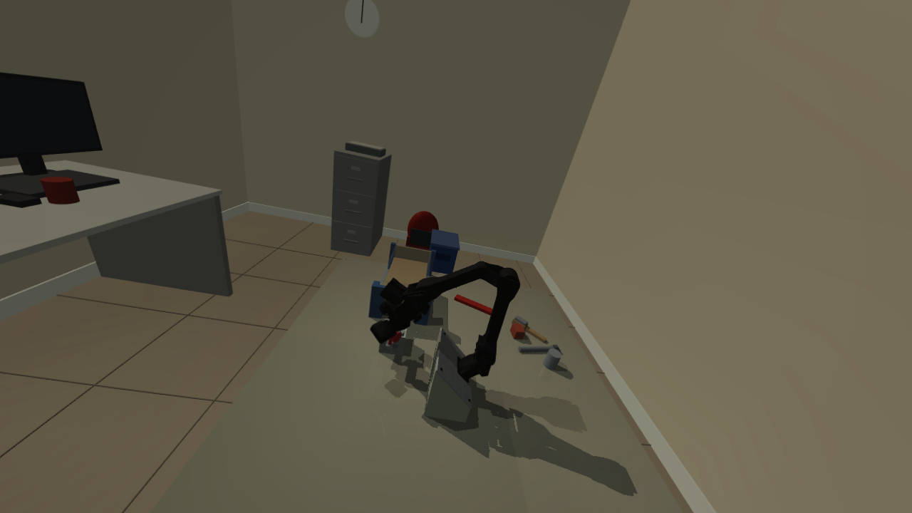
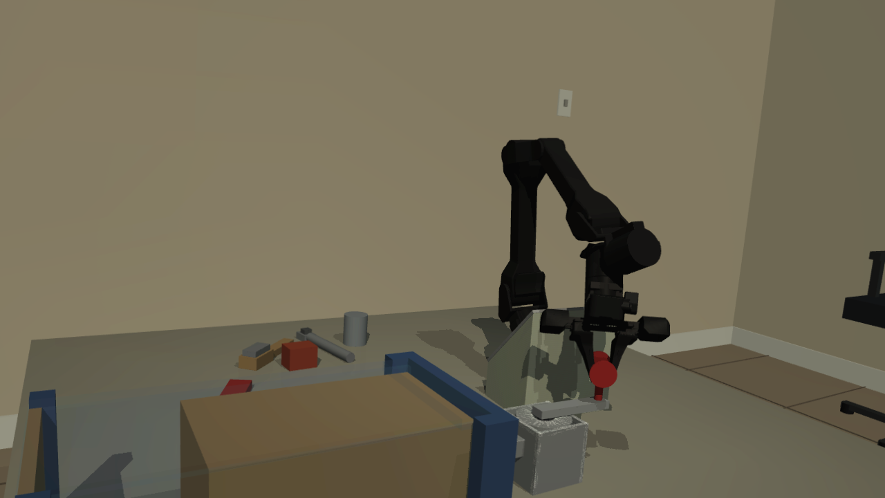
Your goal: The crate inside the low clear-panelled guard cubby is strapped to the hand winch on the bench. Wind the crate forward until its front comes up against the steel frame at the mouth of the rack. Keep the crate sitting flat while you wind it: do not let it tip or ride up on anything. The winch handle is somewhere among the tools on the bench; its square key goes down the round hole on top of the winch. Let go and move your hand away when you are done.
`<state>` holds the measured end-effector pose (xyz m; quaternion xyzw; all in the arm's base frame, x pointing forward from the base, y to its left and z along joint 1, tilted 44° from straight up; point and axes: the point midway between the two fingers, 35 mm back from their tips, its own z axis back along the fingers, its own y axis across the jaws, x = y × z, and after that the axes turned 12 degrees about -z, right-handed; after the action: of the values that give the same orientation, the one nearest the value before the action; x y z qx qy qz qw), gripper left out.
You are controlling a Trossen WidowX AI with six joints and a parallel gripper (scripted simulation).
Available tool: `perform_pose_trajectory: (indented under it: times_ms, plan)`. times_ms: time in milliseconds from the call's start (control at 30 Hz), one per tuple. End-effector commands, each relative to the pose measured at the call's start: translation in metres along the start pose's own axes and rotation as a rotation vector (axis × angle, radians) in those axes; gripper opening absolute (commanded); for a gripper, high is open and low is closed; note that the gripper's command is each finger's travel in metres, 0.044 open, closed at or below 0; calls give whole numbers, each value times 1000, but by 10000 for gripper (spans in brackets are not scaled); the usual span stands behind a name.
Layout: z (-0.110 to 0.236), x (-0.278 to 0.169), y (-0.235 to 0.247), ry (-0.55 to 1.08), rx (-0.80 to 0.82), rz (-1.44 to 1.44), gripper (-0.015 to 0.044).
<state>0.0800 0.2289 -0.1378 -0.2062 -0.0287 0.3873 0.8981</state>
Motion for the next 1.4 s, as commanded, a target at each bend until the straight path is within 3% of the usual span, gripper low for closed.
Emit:
perform_pose_trajectory:
  times_ms: [0, 1367]
  plan:
    - [1, -11, -9, 19, -13, 10, 0]
    - [16, -25, -88, 21, -20, 10, 0]
